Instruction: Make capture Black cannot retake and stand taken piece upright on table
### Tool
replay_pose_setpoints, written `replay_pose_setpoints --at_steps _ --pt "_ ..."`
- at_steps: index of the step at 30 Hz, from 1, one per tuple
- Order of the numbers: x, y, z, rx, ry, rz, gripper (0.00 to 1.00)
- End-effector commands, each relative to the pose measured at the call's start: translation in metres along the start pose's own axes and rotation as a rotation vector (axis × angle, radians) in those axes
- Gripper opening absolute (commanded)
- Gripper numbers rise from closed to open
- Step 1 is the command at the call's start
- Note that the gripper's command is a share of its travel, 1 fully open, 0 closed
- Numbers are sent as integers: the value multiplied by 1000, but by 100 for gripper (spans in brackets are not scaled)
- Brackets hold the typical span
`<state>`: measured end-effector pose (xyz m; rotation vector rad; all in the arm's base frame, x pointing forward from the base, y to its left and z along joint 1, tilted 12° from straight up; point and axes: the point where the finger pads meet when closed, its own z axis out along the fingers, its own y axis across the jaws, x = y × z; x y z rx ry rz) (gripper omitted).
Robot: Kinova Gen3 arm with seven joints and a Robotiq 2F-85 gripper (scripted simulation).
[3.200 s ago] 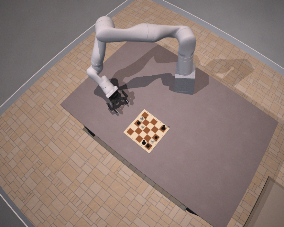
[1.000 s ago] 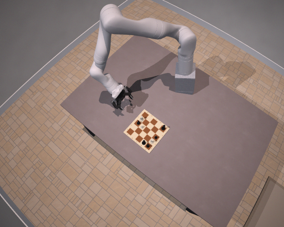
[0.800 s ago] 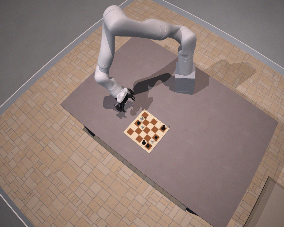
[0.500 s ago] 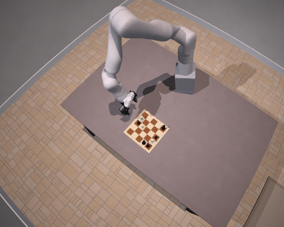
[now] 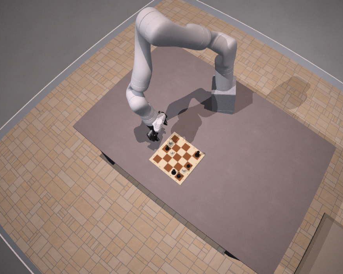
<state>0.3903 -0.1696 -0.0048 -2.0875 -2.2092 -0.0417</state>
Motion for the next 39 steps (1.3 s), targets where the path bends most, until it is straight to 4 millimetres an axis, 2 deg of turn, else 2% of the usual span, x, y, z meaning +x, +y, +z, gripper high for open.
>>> replay_pose_setpoints --at_steps 1,39 --pt "3 2 -1 -2 -1 -8 100" --pt "20 9 -7 -10 -116 -85 100"
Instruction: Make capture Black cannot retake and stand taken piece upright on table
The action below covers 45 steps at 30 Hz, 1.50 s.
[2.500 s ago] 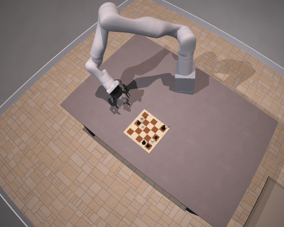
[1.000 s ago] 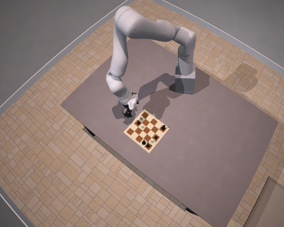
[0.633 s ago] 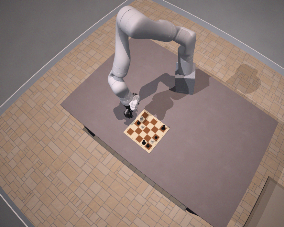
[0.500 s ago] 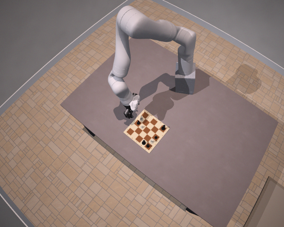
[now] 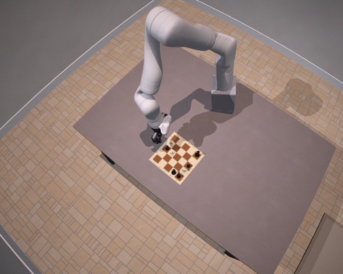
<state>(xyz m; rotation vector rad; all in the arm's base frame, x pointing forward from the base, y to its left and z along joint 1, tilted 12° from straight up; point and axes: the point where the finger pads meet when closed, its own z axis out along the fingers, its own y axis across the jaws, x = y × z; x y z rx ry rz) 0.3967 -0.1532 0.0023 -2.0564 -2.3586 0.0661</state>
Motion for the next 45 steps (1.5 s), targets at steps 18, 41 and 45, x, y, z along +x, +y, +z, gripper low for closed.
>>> replay_pose_setpoints --at_steps 18,41,45 --pt "10 6 -6 -13 -49 -42 100" --pt "20 12 -13 -32 -107 -88 100" --pt "20 12 -13 -32 -107 -88 100"
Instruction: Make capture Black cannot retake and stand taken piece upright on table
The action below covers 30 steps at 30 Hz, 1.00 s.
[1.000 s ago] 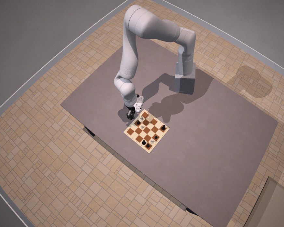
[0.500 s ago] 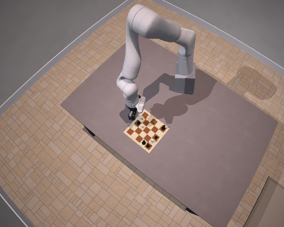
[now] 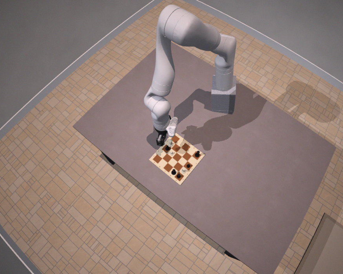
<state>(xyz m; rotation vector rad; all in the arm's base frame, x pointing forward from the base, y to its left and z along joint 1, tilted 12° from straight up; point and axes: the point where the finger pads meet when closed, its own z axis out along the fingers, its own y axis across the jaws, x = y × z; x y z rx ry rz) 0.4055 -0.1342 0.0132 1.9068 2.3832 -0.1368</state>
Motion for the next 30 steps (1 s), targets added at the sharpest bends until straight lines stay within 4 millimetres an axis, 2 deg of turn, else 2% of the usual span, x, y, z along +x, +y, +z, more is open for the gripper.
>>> replay_pose_setpoints --at_steps 1,30 --pt "2 2 -1 -3 -1 -6 100" --pt "11 9 -9 -26 -52 -48 100"
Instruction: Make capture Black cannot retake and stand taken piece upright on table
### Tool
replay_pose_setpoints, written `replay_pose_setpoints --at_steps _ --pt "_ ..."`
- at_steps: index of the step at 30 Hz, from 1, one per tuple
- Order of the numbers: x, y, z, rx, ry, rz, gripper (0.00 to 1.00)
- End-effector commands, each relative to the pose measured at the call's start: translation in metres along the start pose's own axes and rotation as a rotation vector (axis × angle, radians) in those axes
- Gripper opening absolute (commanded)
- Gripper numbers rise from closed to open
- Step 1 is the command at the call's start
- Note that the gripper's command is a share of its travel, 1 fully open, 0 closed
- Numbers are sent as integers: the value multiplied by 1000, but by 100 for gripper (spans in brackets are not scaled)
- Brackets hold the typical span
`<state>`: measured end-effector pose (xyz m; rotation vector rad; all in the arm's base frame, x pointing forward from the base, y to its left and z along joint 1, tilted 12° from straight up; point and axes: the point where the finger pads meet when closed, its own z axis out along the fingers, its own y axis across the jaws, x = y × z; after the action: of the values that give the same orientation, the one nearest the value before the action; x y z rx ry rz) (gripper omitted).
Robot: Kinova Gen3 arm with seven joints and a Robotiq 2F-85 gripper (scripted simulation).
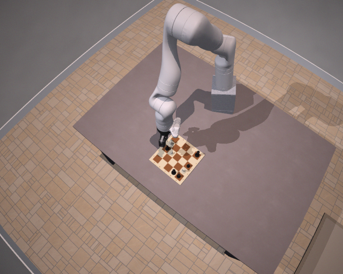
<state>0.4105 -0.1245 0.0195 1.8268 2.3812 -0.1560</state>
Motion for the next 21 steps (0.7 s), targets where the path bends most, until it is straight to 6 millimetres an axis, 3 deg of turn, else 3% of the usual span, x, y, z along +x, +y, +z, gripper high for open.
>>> replay_pose_setpoints --at_steps 1,21 --pt "3 2 -2 -4 -3 -9 100" --pt "6 5 -6 -15 -24 -27 100"
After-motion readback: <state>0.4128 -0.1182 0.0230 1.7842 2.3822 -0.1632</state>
